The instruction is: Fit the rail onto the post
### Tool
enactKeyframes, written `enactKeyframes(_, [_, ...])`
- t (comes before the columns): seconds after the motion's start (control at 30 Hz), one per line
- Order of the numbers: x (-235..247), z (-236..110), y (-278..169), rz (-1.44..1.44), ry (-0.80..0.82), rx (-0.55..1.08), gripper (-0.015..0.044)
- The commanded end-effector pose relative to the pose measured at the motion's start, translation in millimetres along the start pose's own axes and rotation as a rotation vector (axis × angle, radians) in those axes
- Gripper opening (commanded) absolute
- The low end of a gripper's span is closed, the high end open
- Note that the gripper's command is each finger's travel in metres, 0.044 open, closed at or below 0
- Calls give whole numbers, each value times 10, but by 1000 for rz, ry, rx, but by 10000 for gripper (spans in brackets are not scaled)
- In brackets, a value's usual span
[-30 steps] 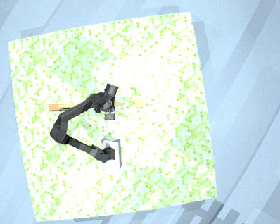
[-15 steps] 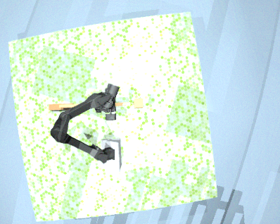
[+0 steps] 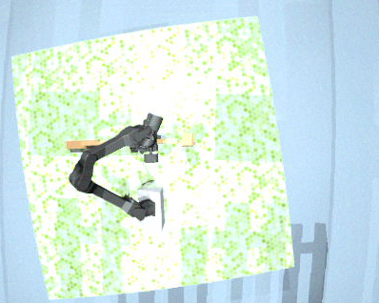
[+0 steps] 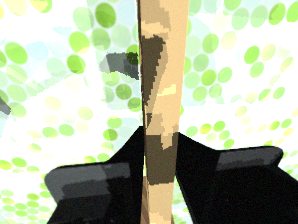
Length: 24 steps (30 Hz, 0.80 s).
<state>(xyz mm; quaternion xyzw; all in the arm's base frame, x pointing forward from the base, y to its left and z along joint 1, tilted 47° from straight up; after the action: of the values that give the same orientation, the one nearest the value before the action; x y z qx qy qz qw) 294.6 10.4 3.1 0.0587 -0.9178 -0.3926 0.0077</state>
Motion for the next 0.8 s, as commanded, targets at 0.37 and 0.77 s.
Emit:
enactKeyframes(0.37, [-5, -24, -59, -2, -5, 2, 0])
enactKeyframes(0.77, [-4, -14, -94, -2, -5, 3, 0])
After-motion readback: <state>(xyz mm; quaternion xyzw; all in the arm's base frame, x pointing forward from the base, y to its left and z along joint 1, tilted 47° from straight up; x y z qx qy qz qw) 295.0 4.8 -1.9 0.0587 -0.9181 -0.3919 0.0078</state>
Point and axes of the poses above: the point midway between the two fingers, 35 mm back from their tips, its own z axis out along the fingers, its own x axis across the jaws, y = z × x, the point moved 5 cm from there along -z, back along the fingers, and after that the axes turned 2 degrees about -z, right-handed, at the moved point
